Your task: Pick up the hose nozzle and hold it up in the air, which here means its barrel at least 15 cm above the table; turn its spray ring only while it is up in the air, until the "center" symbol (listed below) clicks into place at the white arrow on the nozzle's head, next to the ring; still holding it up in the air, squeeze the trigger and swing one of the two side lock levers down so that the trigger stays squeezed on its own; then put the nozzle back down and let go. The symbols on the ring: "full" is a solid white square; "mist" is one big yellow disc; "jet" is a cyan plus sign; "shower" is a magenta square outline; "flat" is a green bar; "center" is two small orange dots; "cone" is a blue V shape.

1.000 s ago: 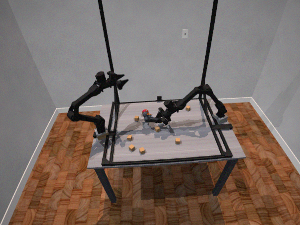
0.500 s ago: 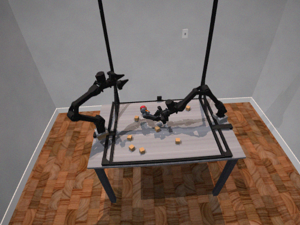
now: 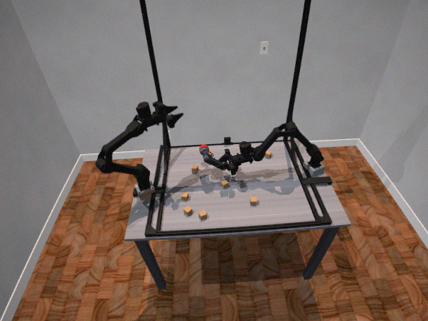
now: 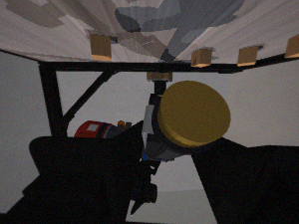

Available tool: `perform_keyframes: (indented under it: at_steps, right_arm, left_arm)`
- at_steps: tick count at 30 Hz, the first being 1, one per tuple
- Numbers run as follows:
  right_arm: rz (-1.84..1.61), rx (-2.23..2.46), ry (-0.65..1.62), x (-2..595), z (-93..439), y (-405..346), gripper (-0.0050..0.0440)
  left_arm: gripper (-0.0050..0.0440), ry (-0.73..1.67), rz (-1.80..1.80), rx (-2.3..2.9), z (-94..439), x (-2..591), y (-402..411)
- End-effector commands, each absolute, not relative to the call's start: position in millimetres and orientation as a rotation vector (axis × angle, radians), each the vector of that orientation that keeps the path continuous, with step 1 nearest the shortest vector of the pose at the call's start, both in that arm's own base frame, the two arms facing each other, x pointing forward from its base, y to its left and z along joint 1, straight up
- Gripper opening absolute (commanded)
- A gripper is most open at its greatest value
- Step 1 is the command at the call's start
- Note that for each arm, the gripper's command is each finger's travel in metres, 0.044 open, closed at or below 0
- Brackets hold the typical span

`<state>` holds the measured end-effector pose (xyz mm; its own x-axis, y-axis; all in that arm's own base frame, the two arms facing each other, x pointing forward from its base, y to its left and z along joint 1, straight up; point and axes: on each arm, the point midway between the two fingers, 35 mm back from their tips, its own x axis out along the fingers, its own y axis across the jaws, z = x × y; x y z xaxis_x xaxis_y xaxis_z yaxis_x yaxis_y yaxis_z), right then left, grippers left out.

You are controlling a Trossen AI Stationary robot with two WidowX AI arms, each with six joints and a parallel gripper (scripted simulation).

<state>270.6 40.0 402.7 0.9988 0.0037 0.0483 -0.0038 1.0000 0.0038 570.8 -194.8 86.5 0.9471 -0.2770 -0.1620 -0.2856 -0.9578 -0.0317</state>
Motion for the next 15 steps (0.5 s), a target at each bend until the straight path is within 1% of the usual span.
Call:
perform_keyframes:
  at_steps: [1, 8, 15]
  right_arm:
    - [0.0, 0.0, -0.05, 271, 403, 39, 0.04]
    - [0.0, 0.0, -0.05, 271, 403, 39, 0.04]
    - [0.002, 0.004, -0.052, 270, 403, 40, 0.04]
  left_arm:
    - [0.0, 0.444, 0.154, -3.075, 94, 570, -197]
    - [0.0, 0.456, 0.004, -3.108, 105, 566, -201]
    - [0.0, 0.456, 0.0, -3.108, 105, 566, -201]
